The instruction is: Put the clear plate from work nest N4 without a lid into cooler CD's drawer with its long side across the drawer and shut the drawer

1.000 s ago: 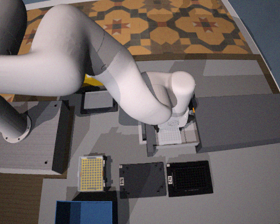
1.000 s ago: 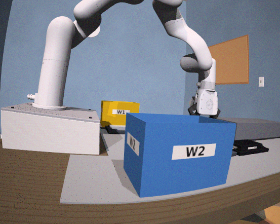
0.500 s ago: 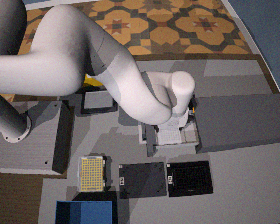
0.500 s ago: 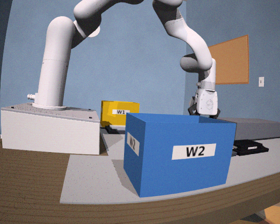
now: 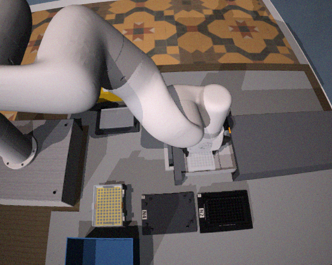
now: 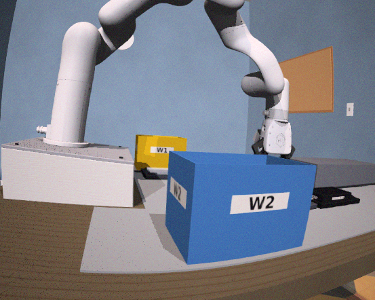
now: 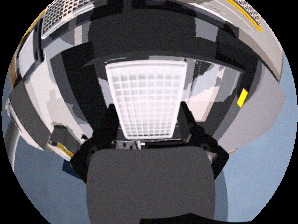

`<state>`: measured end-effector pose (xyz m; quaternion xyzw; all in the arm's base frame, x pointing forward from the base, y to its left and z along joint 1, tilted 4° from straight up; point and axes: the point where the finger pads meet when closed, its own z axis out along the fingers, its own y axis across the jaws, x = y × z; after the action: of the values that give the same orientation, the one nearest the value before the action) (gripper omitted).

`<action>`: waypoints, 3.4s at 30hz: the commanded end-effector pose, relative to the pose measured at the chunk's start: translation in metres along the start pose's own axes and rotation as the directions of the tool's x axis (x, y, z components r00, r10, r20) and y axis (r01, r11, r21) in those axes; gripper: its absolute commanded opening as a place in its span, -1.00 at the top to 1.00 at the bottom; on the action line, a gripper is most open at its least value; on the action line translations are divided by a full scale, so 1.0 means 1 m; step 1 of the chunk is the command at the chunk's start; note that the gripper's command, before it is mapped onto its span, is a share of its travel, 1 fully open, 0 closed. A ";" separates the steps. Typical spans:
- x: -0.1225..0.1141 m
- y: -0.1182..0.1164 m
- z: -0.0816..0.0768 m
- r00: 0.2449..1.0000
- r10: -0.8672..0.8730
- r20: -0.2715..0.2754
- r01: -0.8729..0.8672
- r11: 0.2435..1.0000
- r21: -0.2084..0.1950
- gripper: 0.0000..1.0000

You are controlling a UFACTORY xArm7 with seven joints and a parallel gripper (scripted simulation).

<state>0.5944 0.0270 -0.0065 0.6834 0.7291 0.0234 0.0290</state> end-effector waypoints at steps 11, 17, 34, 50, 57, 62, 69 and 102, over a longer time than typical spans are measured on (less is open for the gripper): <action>0.000 0.002 0.002 1.000 0.000 0.000 0.000 1.000 -0.005 1.00; 0.000 0.002 0.007 1.000 0.000 0.000 0.000 1.000 -0.005 1.00; 0.000 0.002 0.013 1.000 0.000 0.000 0.000 1.000 -0.005 1.00; 0.000 0.002 0.013 1.000 0.000 0.000 0.000 1.000 -0.005 1.00; 0.000 0.002 0.013 1.000 0.000 0.000 0.000 1.000 -0.005 1.00; 0.000 0.002 0.013 1.000 0.000 0.000 0.000 1.000 -0.005 1.00; 0.000 0.002 0.013 1.000 0.000 0.000 0.000 1.000 -0.005 1.00; 0.000 0.002 0.014 1.000 0.000 0.000 0.000 1.000 -0.005 -1.00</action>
<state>0.5955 0.0270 -0.0225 0.6834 0.7291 0.0234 0.0290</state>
